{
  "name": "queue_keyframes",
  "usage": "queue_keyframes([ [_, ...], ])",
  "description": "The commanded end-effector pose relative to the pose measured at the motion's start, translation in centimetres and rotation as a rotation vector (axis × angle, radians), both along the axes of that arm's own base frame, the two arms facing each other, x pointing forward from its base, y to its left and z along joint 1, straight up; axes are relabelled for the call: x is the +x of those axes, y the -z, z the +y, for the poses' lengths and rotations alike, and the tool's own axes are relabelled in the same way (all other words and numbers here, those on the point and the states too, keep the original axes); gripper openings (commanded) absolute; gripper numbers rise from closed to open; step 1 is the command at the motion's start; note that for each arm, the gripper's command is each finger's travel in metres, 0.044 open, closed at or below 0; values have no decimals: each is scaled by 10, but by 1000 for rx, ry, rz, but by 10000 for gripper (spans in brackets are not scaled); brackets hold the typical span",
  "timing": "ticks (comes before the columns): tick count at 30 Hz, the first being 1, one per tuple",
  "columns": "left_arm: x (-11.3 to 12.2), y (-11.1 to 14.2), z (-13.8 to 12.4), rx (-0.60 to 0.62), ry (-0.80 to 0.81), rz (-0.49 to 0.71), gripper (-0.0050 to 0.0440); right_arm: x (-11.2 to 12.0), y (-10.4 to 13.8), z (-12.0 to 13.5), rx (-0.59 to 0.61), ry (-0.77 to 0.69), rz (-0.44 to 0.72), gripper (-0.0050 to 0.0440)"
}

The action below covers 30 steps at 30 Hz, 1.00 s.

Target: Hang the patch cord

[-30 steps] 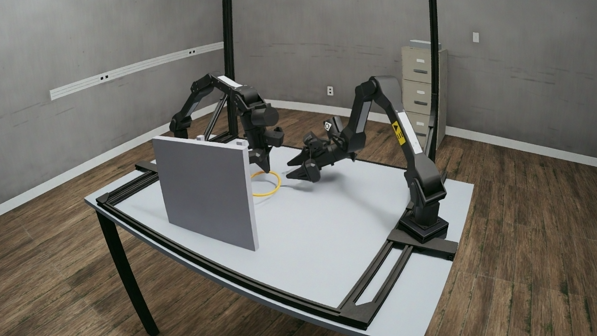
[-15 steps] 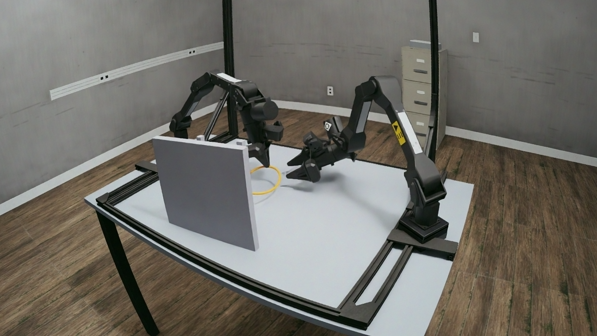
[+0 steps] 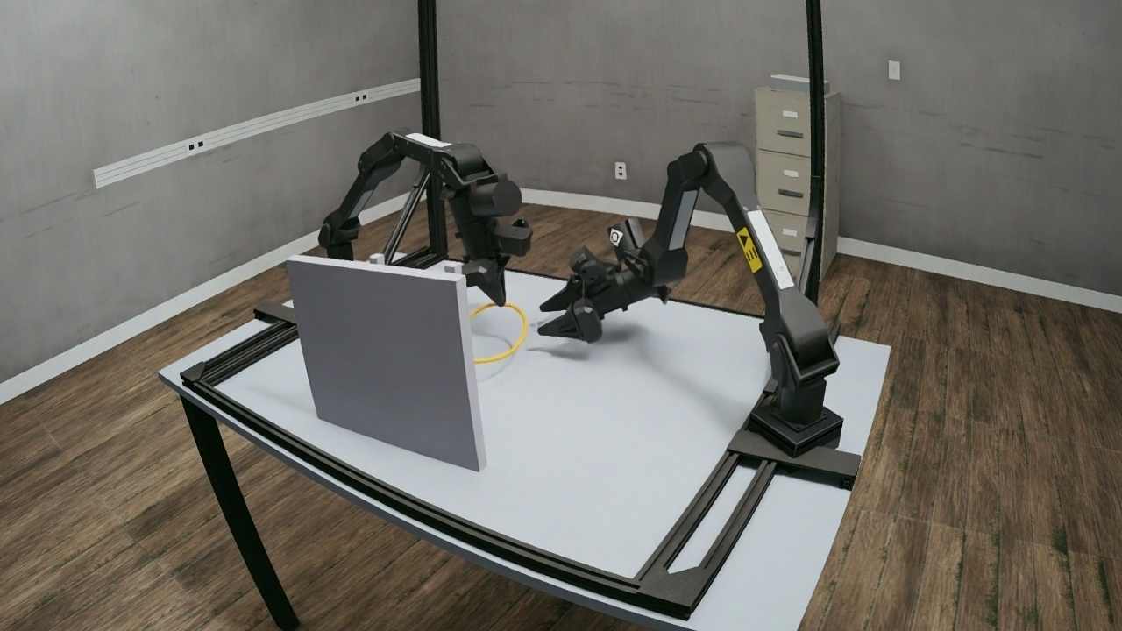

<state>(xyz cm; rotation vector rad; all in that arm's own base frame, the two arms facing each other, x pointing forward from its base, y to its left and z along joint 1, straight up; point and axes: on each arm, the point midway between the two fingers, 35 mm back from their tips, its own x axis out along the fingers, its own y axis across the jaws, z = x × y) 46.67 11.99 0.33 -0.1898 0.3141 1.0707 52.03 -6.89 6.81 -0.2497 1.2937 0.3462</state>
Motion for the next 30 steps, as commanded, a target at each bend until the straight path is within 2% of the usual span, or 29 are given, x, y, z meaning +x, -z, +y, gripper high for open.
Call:
queue_keyframes([
  [1, 4, -12, 0, 0, -1, -29, 440, 4, -31, -2, -10, -3, -62, 20],
  [30, 4, -12, 0, 0, -1, -29, 440, 1, -46, -2, -9, -6, -65, 20],
])
